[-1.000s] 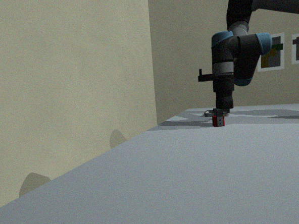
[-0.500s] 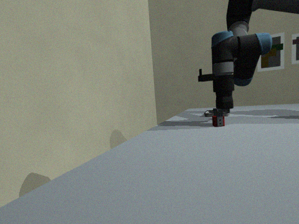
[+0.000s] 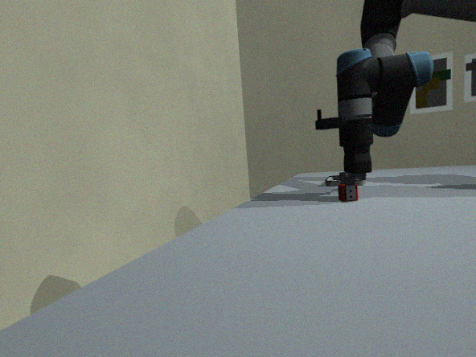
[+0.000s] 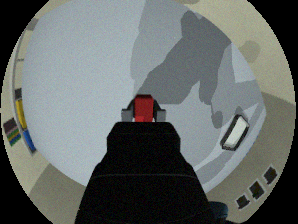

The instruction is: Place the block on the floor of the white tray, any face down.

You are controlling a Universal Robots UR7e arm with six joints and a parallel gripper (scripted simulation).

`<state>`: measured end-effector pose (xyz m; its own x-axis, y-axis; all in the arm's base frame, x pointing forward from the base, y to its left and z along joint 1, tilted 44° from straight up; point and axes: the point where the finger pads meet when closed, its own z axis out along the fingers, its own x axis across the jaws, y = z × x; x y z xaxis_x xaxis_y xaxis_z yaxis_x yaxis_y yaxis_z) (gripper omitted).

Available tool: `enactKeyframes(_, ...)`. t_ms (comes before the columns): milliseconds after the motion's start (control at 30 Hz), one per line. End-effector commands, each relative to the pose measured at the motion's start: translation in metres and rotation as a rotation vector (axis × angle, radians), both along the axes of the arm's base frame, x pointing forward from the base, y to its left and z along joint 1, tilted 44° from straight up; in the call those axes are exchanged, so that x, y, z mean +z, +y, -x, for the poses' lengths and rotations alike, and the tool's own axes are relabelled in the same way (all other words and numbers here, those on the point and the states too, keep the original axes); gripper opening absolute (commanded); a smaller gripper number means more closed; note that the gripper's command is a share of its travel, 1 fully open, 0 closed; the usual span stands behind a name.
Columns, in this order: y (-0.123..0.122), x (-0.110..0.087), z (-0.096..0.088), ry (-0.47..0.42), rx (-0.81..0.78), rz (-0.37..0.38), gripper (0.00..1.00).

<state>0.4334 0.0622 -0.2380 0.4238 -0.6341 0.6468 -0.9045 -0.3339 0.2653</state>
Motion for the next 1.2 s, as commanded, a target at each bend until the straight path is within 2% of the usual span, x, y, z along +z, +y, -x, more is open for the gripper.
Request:
enactKeyframes(0,0.008,0.008,-0.001,-0.004,0.003,-0.002,0.0)
enactKeyframes(633,0.044,0.044,0.0,-0.008,0.003,-0.003,0.0)
enactKeyframes(1167,0.046,0.047,0.001,-0.005,0.001,-0.002,0.0)
